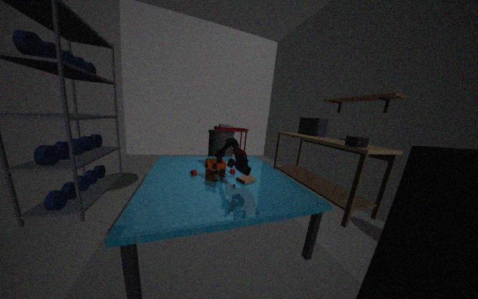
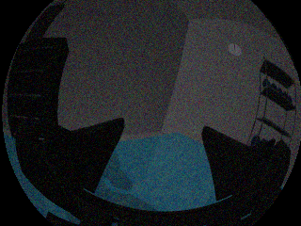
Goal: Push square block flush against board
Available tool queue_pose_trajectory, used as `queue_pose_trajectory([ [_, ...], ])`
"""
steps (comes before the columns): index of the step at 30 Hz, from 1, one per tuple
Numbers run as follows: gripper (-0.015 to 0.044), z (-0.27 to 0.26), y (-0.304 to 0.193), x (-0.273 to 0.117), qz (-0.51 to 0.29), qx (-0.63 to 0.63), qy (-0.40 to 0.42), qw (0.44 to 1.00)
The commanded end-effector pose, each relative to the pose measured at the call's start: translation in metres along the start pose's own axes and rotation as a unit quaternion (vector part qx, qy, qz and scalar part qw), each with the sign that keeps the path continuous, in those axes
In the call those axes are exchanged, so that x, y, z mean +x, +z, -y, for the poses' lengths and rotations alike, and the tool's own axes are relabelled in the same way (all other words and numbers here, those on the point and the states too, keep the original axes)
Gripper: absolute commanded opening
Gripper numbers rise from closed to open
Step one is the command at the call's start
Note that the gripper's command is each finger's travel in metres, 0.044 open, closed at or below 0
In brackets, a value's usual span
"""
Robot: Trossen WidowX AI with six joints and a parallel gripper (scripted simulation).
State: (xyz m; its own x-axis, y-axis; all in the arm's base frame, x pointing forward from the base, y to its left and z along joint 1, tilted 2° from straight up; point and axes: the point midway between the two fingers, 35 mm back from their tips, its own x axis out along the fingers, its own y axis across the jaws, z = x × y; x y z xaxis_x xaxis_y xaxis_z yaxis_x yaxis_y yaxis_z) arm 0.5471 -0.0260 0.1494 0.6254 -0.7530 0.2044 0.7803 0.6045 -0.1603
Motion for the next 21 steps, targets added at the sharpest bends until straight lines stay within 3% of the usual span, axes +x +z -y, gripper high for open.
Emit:
queue_pose_trajectory([
  [1, 0.0374, 0.0, 0.0, 0.0, 0.0, 0.0, 0.0, 1.0],
  [15, 0.0006, -0.001, -0.012, 0.047, -0.053, -0.062, 0.057, 0.995],
  [21, 0.0, 0.005, -0.023, 0.067, -0.096, -0.087, 0.085, 0.988],
])
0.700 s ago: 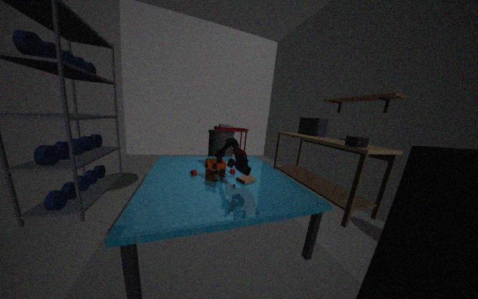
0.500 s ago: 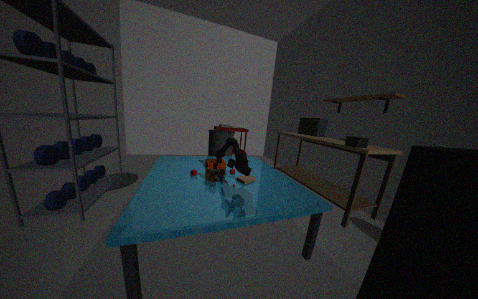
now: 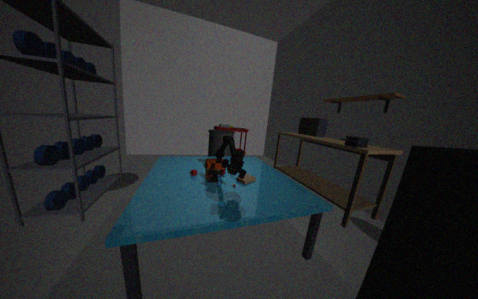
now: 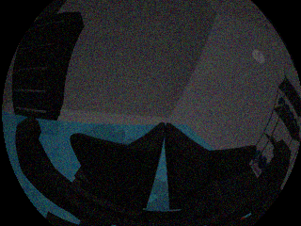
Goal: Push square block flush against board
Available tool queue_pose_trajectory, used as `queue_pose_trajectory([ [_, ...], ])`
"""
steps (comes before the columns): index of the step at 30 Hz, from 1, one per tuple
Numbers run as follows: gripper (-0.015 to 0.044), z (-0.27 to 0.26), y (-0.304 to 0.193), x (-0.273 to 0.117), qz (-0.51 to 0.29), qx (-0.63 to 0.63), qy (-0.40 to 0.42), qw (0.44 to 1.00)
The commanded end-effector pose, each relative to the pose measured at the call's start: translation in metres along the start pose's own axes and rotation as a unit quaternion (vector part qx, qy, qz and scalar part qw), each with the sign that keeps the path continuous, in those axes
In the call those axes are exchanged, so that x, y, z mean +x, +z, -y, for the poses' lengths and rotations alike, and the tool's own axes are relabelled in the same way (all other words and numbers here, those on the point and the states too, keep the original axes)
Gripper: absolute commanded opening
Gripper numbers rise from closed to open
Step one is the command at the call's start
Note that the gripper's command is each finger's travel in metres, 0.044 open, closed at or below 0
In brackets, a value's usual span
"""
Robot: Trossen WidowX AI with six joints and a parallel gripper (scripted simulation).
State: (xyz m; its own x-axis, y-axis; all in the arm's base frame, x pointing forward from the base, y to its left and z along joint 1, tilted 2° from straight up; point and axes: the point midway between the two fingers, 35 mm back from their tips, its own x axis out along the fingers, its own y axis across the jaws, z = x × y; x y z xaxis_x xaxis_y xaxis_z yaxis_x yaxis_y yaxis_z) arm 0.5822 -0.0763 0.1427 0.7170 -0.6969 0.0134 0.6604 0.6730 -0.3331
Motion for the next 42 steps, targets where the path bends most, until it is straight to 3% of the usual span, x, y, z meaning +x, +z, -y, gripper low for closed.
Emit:
queue_pose_trajectory([
  [1, 0.0, 0.006, -0.005, 0.011, -0.023, -0.009, 0.016, 1.0],
  [22, 0.0, 0.062, -0.06, 0.038, -0.237, -0.032, 0.106, 0.965],
  [42, 0.0, 0.148, -0.103, -0.013, -0.488, 0.032, 0.138, 0.861],
])
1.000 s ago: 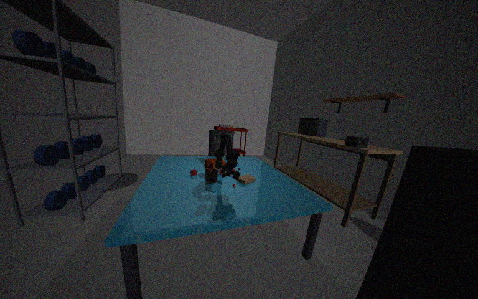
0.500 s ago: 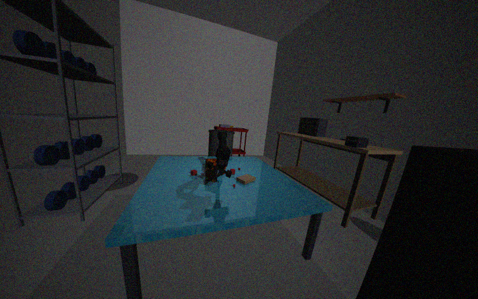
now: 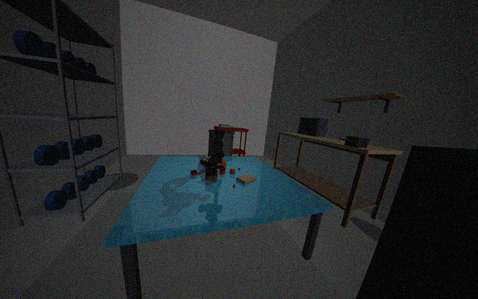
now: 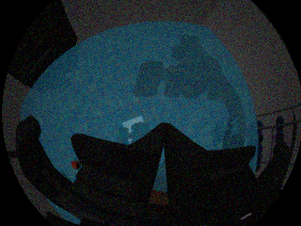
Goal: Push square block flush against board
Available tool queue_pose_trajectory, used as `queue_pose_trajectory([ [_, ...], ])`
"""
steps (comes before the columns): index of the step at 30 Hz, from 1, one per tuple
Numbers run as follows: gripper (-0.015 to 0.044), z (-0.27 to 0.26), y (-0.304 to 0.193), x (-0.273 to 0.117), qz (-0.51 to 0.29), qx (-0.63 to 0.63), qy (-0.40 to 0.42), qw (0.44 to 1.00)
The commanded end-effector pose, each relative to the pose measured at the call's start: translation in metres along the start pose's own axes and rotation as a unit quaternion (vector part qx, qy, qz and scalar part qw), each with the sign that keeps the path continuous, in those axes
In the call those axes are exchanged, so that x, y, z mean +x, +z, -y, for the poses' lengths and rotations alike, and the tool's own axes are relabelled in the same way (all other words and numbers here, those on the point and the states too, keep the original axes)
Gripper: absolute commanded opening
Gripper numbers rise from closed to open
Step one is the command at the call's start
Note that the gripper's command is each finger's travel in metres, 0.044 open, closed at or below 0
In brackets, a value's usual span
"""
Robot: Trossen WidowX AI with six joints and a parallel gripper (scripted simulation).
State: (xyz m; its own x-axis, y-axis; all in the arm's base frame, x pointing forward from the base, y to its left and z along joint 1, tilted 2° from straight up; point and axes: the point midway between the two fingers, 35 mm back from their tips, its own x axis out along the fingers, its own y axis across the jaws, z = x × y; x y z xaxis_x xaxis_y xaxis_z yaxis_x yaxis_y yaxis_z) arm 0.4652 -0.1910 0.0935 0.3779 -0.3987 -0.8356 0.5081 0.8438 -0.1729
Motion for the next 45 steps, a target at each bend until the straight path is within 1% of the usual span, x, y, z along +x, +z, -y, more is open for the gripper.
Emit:
queue_pose_trajectory([
  [1, 0.0, 0.012, -0.014, -0.008, -0.043, 0.023, 0.011, 0.999],
  [8, 0.0, 0.034, -0.048, -0.031, -0.143, 0.073, 0.027, 0.987],
  [17, 0.0, 0.055, -0.087, -0.071, -0.261, 0.143, 0.04, 0.954],
  [21, 0.0, 0.055, -0.089, -0.07, -0.263, 0.144, 0.04, 0.953],
  [24, 0.0, 0.049, -0.106, -0.038, -0.263, 0.144, 0.038, 0.953],
  [26, 0.0, 0.048, -0.112, -0.029, -0.263, 0.143, 0.038, 0.953],
  [45, 0.0, 0.042, -0.128, -0.04, -0.264, 0.143, 0.038, 0.953],
])
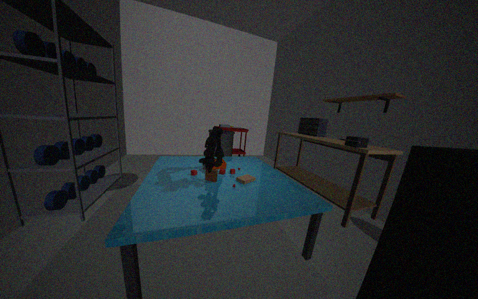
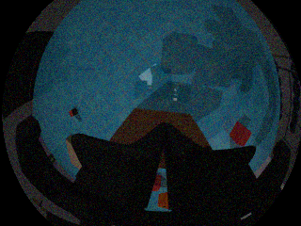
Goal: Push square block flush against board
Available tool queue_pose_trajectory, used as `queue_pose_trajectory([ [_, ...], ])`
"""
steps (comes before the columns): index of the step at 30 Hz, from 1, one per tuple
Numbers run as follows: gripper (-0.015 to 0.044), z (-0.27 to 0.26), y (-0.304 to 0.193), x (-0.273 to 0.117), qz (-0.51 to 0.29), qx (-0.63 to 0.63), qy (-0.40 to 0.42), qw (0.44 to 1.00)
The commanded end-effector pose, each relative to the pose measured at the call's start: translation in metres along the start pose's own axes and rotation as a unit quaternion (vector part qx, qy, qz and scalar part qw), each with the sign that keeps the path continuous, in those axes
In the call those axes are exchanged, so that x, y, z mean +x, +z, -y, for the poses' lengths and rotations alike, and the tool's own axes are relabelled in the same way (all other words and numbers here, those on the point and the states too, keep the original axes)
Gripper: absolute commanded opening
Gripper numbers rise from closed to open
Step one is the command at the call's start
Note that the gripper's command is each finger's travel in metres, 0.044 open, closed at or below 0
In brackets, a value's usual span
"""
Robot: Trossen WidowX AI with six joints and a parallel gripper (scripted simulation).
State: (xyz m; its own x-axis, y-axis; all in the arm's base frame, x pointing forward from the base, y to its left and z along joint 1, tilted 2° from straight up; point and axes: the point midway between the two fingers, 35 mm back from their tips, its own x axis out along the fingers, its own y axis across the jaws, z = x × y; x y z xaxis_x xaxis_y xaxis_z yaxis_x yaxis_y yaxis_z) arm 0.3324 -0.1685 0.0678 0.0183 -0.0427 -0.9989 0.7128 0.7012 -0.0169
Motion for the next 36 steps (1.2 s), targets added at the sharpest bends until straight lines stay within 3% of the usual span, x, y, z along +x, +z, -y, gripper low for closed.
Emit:
queue_pose_trajectory([
  [1, 0.0, -0.001, -0.006, 0.0, -0.001, 0.001, 0.001, 1.0],
  [27, 0.0, -0.001, -0.046, 0.002, -0.003, 0.001, 0.001, 1.0],
  [36, 0.0, -0.001, -0.035, 0.001, -0.003, 0.001, 0.001, 1.0],
])
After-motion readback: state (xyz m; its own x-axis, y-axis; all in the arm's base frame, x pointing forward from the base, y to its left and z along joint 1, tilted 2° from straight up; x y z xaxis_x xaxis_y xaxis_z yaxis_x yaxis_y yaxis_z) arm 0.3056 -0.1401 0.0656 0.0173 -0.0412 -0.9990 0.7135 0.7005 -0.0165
